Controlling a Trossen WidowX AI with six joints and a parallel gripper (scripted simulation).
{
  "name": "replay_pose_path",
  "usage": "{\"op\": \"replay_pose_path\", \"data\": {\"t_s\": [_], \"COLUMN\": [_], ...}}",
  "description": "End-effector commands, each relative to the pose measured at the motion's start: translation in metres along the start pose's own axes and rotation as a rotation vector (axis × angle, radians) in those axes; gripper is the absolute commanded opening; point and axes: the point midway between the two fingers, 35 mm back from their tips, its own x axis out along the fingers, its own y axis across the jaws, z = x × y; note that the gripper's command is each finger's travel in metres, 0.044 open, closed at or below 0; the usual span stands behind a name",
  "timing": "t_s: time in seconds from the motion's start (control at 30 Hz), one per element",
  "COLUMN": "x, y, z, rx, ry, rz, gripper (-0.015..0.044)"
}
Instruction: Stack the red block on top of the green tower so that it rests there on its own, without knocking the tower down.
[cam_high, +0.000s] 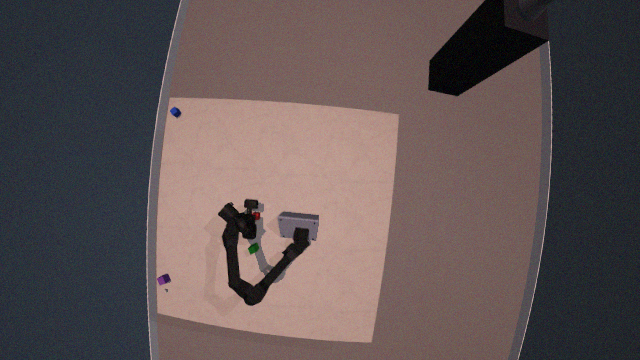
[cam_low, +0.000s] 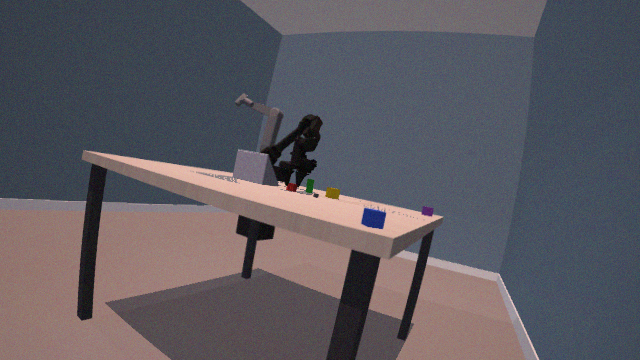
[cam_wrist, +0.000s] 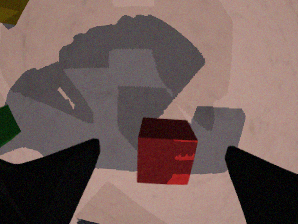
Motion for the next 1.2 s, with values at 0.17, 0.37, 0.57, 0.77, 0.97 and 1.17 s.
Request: {"op": "replay_pose_path", "data": {"t_s": [0.17, 0.37, 0.57, 0.77, 0.97, 1.17], "x": [0.0118, 0.0118, 0.0115, 0.0115, 0.0115, 0.0115], "y": [0.0003, 0.0003, 0.0003, 0.0003, 0.0003, 0.0003], "z": [-0.001, -0.001, -0.0011, -0.0011, -0.0011, -0.0011], "rx": [0.007, 0.007, 0.007, 0.007, 0.007, 0.007], "ry": [0.0, 0.0, 0.0, 0.0, 0.0, 0.0], "rz": [0.005, 0.005, 0.005, 0.005, 0.005, 0.005], "gripper": [0.044, 0.044, 0.044, 0.0282, 0.0145, 0.0105]}}
